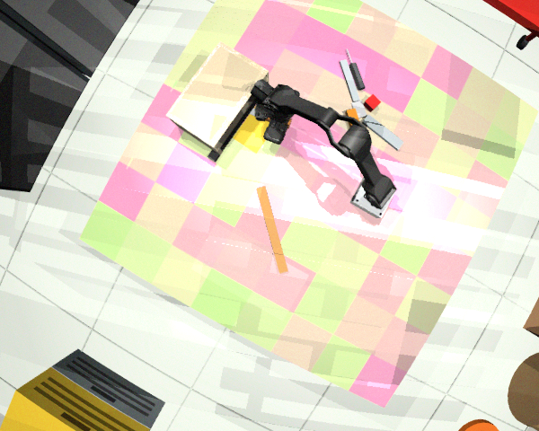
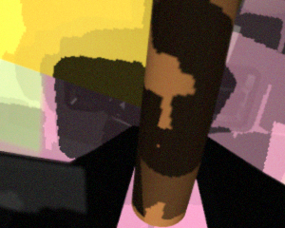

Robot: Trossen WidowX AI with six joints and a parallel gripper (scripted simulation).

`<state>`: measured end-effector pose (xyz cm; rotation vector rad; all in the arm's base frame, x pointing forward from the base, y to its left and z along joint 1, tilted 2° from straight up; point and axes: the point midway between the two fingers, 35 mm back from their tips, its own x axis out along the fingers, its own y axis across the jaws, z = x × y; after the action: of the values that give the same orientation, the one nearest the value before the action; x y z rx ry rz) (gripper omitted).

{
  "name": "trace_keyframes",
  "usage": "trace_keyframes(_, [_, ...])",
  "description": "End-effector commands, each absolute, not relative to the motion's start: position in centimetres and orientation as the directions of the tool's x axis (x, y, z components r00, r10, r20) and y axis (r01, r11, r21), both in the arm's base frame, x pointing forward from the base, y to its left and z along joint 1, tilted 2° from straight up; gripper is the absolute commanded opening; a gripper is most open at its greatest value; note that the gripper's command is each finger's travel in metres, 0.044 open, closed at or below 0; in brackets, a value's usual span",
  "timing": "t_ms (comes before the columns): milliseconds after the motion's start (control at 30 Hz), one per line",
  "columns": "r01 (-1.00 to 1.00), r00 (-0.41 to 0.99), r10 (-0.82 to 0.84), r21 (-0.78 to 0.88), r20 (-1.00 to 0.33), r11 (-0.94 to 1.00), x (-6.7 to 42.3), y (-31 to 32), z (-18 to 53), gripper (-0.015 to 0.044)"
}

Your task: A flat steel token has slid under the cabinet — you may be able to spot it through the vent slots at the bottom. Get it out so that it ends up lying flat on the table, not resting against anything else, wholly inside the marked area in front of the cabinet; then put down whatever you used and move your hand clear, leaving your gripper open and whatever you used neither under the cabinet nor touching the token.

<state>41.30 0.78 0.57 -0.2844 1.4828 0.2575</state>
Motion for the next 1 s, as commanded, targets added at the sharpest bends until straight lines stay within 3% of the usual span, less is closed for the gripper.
trace_keyframes(0, [-0.346,0.074,0.006,-0.02,-0.997,0.938,41.2,1.2,0.5,0.0])
trace_keyframes(967, [-0.346,0.072,0.005,-0.02,-0.997,0.938,38.7,0.0,0.3,0.0])
